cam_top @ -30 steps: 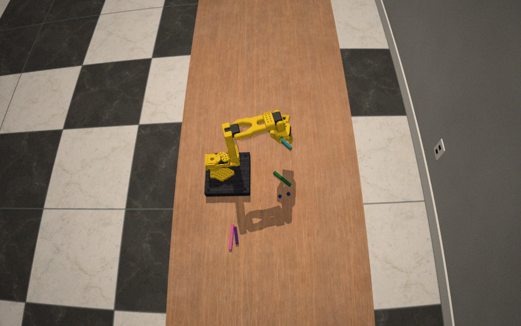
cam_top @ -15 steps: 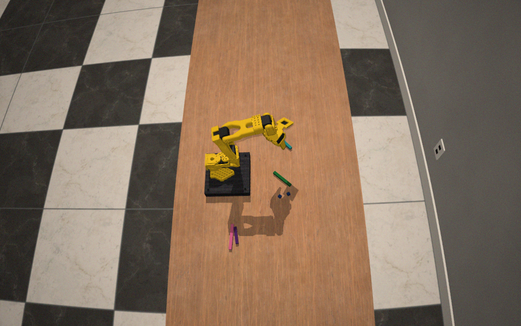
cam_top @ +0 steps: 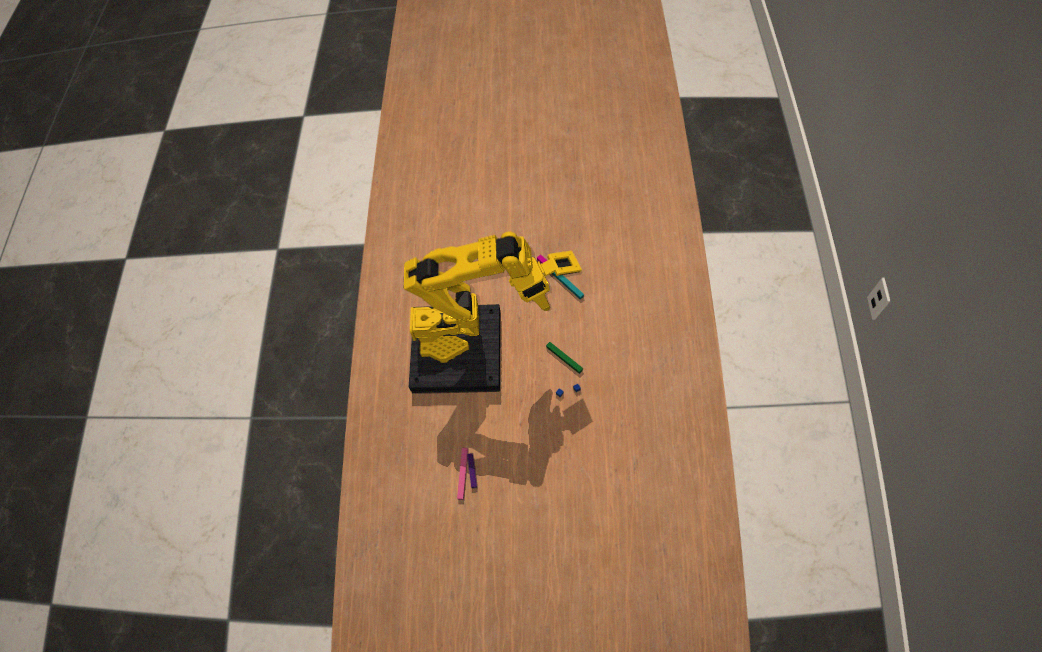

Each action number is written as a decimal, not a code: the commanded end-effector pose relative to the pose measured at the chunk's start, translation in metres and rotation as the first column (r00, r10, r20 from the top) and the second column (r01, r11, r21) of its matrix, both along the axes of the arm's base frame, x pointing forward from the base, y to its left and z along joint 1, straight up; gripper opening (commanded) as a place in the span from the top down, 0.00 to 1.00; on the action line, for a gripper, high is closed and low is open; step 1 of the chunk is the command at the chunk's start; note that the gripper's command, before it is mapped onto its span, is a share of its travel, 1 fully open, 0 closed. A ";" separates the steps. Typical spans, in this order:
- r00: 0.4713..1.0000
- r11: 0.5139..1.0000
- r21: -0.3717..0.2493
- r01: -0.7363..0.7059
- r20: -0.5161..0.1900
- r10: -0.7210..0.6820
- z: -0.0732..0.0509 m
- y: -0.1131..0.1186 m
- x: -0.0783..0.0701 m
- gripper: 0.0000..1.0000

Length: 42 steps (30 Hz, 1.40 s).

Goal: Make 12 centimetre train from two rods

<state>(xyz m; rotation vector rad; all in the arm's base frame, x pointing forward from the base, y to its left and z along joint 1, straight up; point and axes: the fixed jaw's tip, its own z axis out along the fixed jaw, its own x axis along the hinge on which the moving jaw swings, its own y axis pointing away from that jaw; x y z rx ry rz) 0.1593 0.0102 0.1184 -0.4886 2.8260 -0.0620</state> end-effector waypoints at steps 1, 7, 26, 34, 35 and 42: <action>0.997 0.997 0.019 0.080 0.003 -0.080 0.000 -0.003 -0.006 0.83; 0.976 0.975 0.054 0.214 0.018 -0.215 0.002 -0.006 -0.011 0.83; 0.943 0.941 0.089 0.326 0.030 -0.330 0.003 -0.009 -0.016 0.83; 0.943 0.941 0.089 0.326 0.030 -0.330 0.003 -0.009 -0.016 0.83; 0.943 0.941 0.089 0.326 0.030 -0.330 0.003 -0.009 -0.016 0.83; 0.943 0.941 0.089 0.326 0.030 -0.330 0.003 -0.009 -0.016 0.83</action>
